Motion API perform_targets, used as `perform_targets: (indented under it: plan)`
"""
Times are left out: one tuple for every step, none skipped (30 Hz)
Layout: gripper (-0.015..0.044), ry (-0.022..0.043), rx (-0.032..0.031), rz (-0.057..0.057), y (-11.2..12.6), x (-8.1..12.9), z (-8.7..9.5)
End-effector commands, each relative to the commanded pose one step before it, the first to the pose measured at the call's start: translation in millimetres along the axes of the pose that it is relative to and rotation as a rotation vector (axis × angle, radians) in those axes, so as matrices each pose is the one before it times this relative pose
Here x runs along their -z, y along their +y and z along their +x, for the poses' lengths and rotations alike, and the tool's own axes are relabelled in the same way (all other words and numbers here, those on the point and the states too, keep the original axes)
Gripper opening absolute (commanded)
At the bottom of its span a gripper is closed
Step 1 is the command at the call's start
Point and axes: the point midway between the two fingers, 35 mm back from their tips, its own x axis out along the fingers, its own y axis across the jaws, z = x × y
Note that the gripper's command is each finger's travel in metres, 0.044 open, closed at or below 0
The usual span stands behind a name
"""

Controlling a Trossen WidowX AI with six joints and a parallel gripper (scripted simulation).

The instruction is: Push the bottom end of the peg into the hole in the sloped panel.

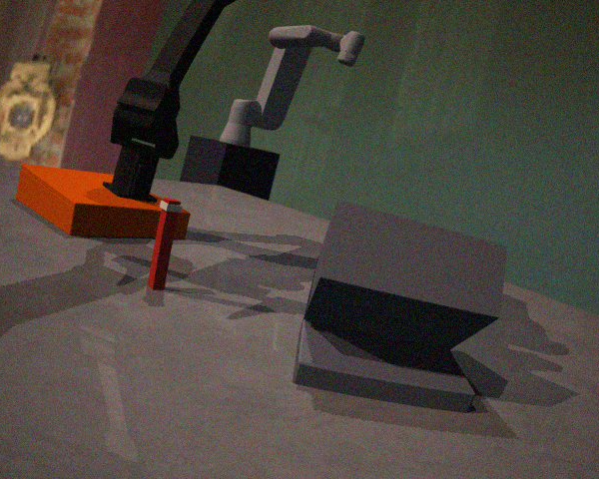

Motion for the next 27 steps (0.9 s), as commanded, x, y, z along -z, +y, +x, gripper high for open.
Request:
perform_targets:
  plan:
    - [0.0440, 0.08598, 0.01323, -0.0554, 3.44, 21.58, 13.35]
    - [0.0440, 0.01965, 0.00078, -0.0158, 1.85, 4.74, 2.65]
    - [0.0440, 0.01966, 0.00067, -0.0161, 1.92, 4.70, 2.64]
    - [0.0440, 0.01966, 0.00057, -0.0163, 1.98, 4.66, 2.63]
    - [0.0440, 0.01966, 0.00046, -0.0166, 2.05, 4.62, 2.62]
    - [0.0440, 0.01965, 0.00036, -0.0168, 2.11, 4.57, 2.61]
    - [0.0440, 0.01965, 0.00027, -0.0171, 2.17, 4.53, 2.60]
    - [0.0440, 0.01922, 0.00007, -0.0168, 2.22, 4.51, 2.46]
    - [0.0440, 0.01921, -0.00002, -0.0171, 2.27, 4.46, 2.45]
    - [0.0440, 0.01919, -0.00010, -0.0173, 2.33, 4.42, 2.44]
    - [0.0440, 0.01918, -0.00018, -0.0175, 2.38, 4.37, 2.43]
    - [0.0440, 0.01916, -0.00026, -0.0177, 2.43, 4.32, 2.41]
    - [0.0440, 0.01914, -0.00033, -0.0180, 2.47, 4.27, 2.40]
    - [0.0440, 0.01912, -0.00040, -0.0182, 2.52, 4.22, 2.39]
    - [0.0440, 0.01910, -0.00047, -0.0184, 2.56, 4.17, 2.37]
    - [0.0440, 0.01908, -0.00054, -0.0186, 2.61, 4.11, 2.36]
    - [0.0440, 0.01905, -0.00060, -0.0188, 2.65, 4.06, 2.34]
    - [0.0440, 0.01752, -0.00128, -0.0172, 2.84, 3.34, 2.31]
    - [0.0440, 0.01749, -0.00130, -0.0173, 2.87, 3.29, 2.30]
    - [0.0440, 0.01746, -0.00132, -0.0175, 2.90, 3.24, 2.28]
    - [0.0440, 0.01743, -0.00133, -0.0177, 2.92, 3.19, 2.26]
    - [0.0440, 0.01739, -0.00134, -0.0179, 2.95, 3.14, 2.25]
    - [0.0440, 0.01736, -0.00135, -0.0180, 2.97, 3.09, 2.23]
    - [0.0440, 0.01733, -0.00136, -0.0182, 3.00, 3.04, 2.21]
    - [0.0440, 0.01730, -0.00137, -0.0184, 3.02, 2.99, 2.20]
    - [0.0440, 0.01727, -0.00137, -0.0185, 3.04, 2.94, 2.18]
    - [0.0440, 0.01724, -0.00137, -0.0187, 3.06, 2.89, 2.16]
